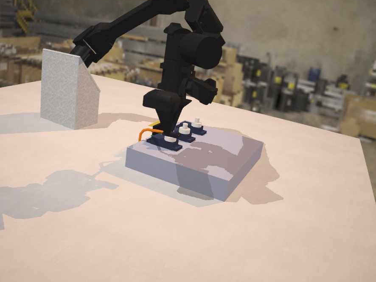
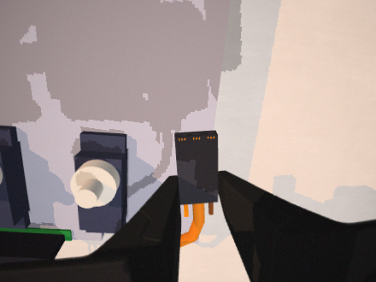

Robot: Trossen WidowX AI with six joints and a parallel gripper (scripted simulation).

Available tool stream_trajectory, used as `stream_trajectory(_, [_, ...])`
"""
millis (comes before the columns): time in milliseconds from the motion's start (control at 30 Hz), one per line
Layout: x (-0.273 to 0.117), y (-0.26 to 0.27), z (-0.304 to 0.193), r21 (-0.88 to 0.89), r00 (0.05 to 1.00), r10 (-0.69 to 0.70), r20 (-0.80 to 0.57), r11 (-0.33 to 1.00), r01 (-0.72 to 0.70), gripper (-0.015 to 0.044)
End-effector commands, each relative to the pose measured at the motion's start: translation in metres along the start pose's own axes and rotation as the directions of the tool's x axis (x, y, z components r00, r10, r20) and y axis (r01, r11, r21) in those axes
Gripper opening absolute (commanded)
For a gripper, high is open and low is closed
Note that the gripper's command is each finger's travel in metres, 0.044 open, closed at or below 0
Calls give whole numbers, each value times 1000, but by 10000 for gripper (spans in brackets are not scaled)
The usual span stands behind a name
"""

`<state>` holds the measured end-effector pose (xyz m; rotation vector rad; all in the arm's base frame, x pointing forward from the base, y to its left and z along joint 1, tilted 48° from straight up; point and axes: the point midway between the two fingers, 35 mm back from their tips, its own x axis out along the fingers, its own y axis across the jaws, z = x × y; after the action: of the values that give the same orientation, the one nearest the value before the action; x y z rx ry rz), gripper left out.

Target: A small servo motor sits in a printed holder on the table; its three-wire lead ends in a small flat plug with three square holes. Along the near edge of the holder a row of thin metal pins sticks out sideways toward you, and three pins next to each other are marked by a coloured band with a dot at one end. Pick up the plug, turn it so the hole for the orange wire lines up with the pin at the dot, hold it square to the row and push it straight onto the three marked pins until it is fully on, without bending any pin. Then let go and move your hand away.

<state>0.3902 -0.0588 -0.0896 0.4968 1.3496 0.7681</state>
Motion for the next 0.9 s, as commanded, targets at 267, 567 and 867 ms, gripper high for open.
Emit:
stream_trajectory(267, [-14, 23, -7, 9, 1000, -6, -5, 1000, 6, 0])
stream_trajectory(567, [-19, 56, -21, 37, 1000, -5, -6, 999, 6, 0])
stream_trajectory(867, [-21, 88, -39, 65, 1000, -4, -7, 998, 5, 0])
